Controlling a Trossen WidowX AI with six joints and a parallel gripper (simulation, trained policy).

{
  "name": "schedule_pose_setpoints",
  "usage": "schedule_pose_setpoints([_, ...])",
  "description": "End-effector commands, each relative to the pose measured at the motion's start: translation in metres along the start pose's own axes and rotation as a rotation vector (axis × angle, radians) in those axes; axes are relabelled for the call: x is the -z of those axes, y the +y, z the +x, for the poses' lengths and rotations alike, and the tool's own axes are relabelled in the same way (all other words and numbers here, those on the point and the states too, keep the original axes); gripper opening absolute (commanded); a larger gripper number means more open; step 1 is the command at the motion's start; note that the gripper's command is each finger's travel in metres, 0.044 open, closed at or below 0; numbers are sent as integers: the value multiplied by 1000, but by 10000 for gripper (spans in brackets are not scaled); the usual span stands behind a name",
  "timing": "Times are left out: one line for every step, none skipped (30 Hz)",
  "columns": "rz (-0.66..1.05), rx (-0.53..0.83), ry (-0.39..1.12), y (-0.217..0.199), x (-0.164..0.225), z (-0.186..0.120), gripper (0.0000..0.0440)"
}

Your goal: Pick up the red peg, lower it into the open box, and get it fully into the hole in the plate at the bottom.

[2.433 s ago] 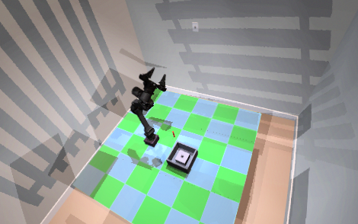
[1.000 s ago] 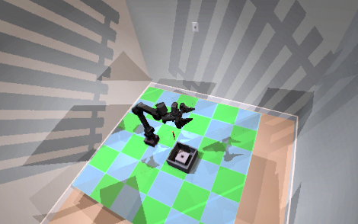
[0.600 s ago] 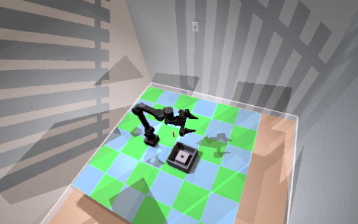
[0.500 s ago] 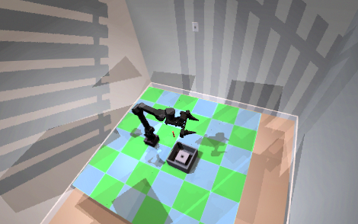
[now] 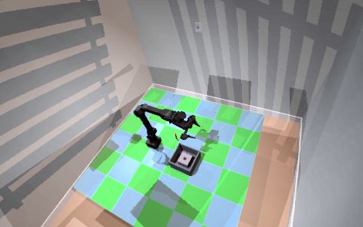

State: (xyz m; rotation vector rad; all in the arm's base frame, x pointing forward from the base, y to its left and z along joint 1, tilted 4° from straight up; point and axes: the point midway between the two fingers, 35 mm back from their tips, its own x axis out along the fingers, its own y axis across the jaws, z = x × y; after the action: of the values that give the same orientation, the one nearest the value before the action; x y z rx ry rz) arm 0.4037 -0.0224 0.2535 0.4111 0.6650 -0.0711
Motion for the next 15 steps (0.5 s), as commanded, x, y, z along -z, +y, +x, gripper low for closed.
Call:
schedule_pose_setpoints([49, 39, 96, 2, 28, 4, 440])
schedule_pose_setpoints([62, 51, 124, 3, 36, 4, 440])
schedule_pose_setpoints([76, 64, 152, 4, 44, 4, 440])
schedule_pose_setpoints([90, 78, 180, 6, 53, 4, 440])
schedule_pose_setpoints([103, 92, 208, 7, 61, 4, 440])
schedule_pose_setpoints([116, 108, 236, 9, 69, 3, 440])
schedule_pose_setpoints([129, 123, 263, 10, 78, 2, 440])
schedule_pose_setpoints([141, 140, 290, 12, 86, 0, 440])
schedule_pose_setpoints([153, 158, 316, 13, 94, -1, 440])
schedule_pose_setpoints([166, 176, 342, 14, 102, -3, 440])
schedule_pose_setpoints([177, 195, 367, 16, 111, -5, 440])
schedule_pose_setpoints([189, 215, 392, 17, 119, -7, 440])
schedule_pose_setpoints([201, 236, 416, 18, 127, -10, 440])
schedule_pose_setpoints([212, 257, 440, 19, 135, -13, 440])
schedule_pose_setpoints([223, 280, 463, 19, 143, -16, 440])
